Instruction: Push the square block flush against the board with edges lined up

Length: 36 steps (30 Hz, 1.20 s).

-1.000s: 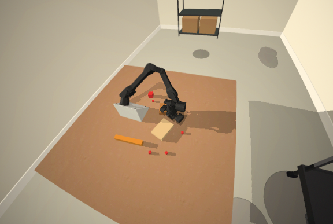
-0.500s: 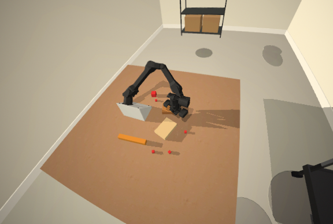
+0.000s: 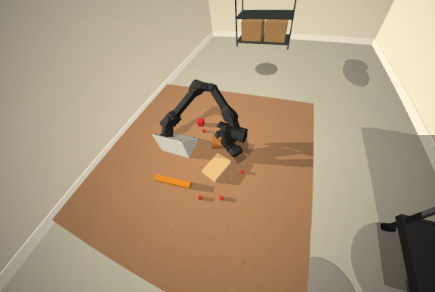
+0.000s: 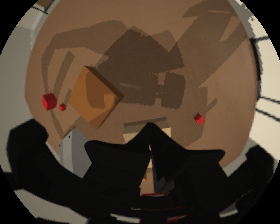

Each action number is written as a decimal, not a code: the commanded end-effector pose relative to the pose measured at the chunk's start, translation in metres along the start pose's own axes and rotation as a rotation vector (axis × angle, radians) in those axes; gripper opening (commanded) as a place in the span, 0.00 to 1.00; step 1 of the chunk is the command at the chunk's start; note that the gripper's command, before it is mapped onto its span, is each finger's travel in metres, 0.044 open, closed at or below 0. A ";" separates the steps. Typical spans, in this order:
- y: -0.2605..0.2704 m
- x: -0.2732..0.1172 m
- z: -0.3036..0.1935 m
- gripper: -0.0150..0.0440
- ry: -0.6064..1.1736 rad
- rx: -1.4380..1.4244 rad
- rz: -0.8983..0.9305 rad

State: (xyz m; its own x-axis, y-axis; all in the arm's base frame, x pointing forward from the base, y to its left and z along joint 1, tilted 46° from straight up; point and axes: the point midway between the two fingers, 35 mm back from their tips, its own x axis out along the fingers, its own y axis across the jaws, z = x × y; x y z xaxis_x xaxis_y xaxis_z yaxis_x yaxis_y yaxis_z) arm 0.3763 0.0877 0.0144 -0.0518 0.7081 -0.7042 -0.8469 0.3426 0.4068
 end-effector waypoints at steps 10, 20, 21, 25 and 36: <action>-0.022 -0.001 -0.027 0.25 0.011 0.448 -0.009; -0.036 -0.002 -0.049 0.25 0.013 0.796 -0.018; -0.038 -0.002 -0.052 0.25 0.014 0.830 -0.019; -0.043 -0.003 -0.061 0.25 0.015 0.969 -0.024; -0.056 -0.003 -0.087 0.25 0.012 1.352 -0.030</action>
State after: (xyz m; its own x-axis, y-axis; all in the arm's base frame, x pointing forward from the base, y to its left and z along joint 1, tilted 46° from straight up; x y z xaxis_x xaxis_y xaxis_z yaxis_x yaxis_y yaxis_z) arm 0.3792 0.0176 -0.0500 -0.0475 0.6894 -0.7228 0.2337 0.7112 0.6630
